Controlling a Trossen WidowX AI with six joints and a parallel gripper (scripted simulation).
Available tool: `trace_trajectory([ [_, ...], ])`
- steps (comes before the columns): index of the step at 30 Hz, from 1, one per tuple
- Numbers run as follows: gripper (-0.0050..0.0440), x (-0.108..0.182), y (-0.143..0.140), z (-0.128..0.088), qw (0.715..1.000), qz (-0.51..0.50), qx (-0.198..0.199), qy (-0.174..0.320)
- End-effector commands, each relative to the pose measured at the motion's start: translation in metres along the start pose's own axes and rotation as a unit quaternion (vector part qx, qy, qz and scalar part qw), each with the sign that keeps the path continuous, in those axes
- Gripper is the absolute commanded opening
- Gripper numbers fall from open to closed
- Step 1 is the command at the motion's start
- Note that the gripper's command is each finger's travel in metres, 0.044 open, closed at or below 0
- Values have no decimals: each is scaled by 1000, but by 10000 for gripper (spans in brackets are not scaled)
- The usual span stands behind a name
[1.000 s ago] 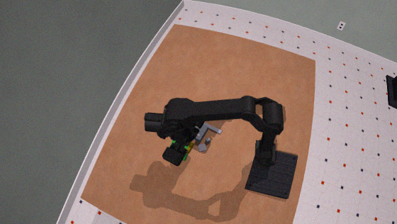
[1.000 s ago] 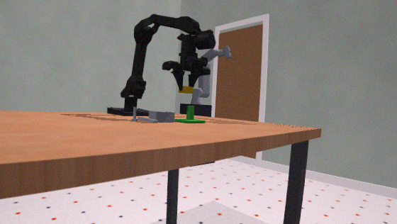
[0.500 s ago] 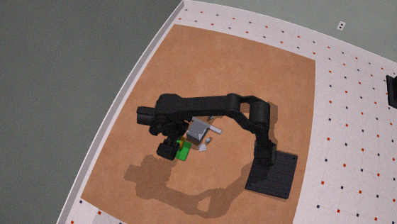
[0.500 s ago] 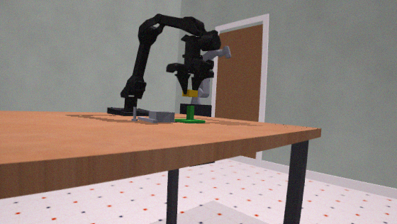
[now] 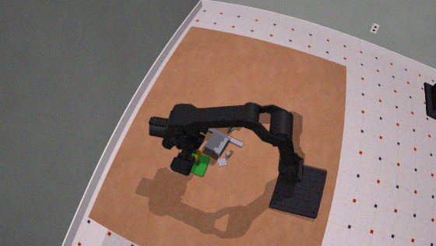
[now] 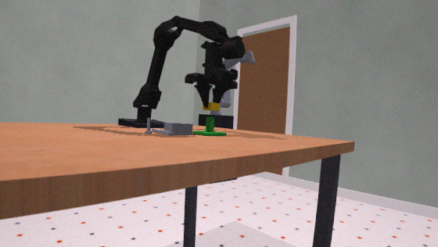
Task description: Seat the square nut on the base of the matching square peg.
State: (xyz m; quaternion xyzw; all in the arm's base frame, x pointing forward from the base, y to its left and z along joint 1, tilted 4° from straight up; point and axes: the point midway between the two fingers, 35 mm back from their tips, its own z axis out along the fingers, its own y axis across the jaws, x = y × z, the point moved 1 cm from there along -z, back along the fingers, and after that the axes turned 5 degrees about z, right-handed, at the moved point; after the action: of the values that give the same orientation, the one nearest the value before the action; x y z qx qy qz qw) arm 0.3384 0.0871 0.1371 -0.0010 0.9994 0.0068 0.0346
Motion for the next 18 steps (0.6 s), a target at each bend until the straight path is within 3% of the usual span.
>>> trace_trajectory([
  [1,-50,-1,0,-2,1000,-2,-4,-10],
  [18,-50,-1,0,9,1000,-2,-4,-10],
])
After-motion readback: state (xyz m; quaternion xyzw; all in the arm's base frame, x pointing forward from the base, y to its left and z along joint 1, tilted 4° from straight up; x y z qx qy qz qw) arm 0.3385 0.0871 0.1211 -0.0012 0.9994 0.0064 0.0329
